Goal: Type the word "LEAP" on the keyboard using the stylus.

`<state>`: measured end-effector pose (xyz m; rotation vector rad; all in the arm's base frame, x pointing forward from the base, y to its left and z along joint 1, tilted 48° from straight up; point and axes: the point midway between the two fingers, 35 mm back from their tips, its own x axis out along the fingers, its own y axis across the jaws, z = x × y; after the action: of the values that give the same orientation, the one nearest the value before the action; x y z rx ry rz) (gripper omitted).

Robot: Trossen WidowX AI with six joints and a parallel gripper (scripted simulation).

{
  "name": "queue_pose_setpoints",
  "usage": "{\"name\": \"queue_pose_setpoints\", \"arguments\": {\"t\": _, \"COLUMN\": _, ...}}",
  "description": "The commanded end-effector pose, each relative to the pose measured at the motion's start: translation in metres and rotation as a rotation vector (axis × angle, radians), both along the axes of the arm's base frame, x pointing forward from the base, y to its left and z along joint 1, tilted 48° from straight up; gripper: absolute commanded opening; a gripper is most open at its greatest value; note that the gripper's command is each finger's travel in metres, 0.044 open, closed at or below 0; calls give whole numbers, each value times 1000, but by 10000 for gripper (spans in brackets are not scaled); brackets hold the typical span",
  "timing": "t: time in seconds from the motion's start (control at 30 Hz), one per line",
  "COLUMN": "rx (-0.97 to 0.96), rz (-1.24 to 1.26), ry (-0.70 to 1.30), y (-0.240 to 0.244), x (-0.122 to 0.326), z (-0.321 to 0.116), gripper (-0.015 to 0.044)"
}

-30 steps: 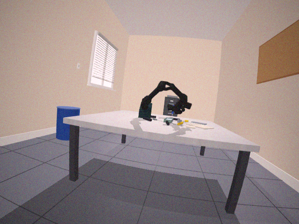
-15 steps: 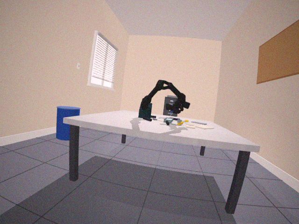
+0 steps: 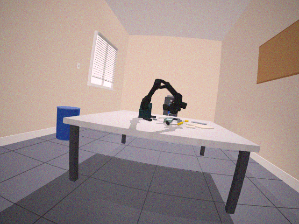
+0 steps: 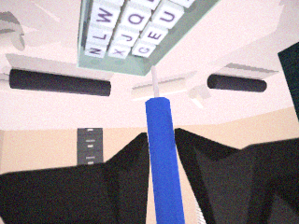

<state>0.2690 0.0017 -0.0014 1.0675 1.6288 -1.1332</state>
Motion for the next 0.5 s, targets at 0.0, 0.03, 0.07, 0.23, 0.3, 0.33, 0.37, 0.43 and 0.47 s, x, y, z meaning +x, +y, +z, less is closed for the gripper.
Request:
{"name": "queue_pose_setpoints", "arguments": {"t": 0.0, "rx": 1, "rz": -1, "ry": 9, "y": -9, "x": -4, "z": -9, "gripper": 0}}
{"name": "queue_pose_setpoints", "arguments": {"t": 0.03, "rx": 1, "rz": -1, "ry": 9, "y": -9, "x": -4, "z": -9, "gripper": 0}}
{"name": "queue_pose_setpoints", "arguments": {"t": 0.07, "rx": 1, "rz": -1, "ry": 9, "y": -9, "x": -4, "z": -9, "gripper": 0}}
{"name": "queue_pose_setpoints", "arguments": {"t": 0.23, "rx": 1, "rz": -1, "ry": 9, "y": -9, "x": -4, "z": -9, "gripper": 0}}
{"name": "queue_pose_setpoints", "arguments": {"t": 0.3, "rx": 1, "rz": -1, "ry": 9, "y": -11, "x": -4, "z": -11, "gripper": 52}}
{"name": "queue_pose_setpoints", "arguments": {"t": 0.33, "rx": 1, "rz": -1, "ry": 9, "y": -11, "x": -4, "z": -12, "gripper": 79}}
{"name": "queue_pose_setpoints", "arguments": {"t": 0.37, "rx": 1, "rz": -1, "ry": 9, "y": -11, "x": -4, "z": -12, "gripper": 81}}
{"name": "queue_pose_setpoints", "arguments": {"t": 0.43, "rx": 1, "rz": -1, "ry": 9, "y": -12, "x": -4, "z": -13, "gripper": 81}}
{"name": "queue_pose_setpoints", "arguments": {"t": 0.47, "rx": 1, "rz": -1, "ry": 9, "y": -12, "x": -4, "z": -13, "gripper": 81}}
